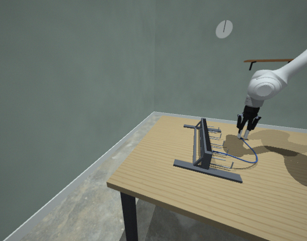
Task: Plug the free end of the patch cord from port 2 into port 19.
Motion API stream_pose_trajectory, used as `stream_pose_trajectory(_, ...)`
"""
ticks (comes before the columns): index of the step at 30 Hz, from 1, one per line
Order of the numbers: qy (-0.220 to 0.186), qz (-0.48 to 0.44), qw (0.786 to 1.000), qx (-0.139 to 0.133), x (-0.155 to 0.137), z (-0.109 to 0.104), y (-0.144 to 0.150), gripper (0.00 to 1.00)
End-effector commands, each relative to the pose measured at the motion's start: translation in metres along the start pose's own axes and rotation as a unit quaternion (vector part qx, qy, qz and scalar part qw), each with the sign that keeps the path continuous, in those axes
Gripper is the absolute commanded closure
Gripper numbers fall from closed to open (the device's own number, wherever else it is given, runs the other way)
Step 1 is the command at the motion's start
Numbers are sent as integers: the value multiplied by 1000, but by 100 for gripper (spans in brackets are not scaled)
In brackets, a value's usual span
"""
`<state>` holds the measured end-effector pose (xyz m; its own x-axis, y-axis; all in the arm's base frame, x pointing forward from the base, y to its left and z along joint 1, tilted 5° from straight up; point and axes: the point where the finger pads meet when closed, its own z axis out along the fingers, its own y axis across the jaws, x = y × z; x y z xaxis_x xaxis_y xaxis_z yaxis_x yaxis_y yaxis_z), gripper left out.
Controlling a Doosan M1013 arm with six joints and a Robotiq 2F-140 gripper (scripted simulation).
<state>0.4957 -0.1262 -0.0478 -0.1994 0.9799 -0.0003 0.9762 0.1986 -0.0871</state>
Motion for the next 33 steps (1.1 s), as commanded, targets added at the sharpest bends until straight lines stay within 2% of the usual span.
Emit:
stream_pose_trajectory(1,0,0,1000,0,0,0,0,78)
stream_pose_trajectory(33,0,0,1000,0,0,8,0,78)
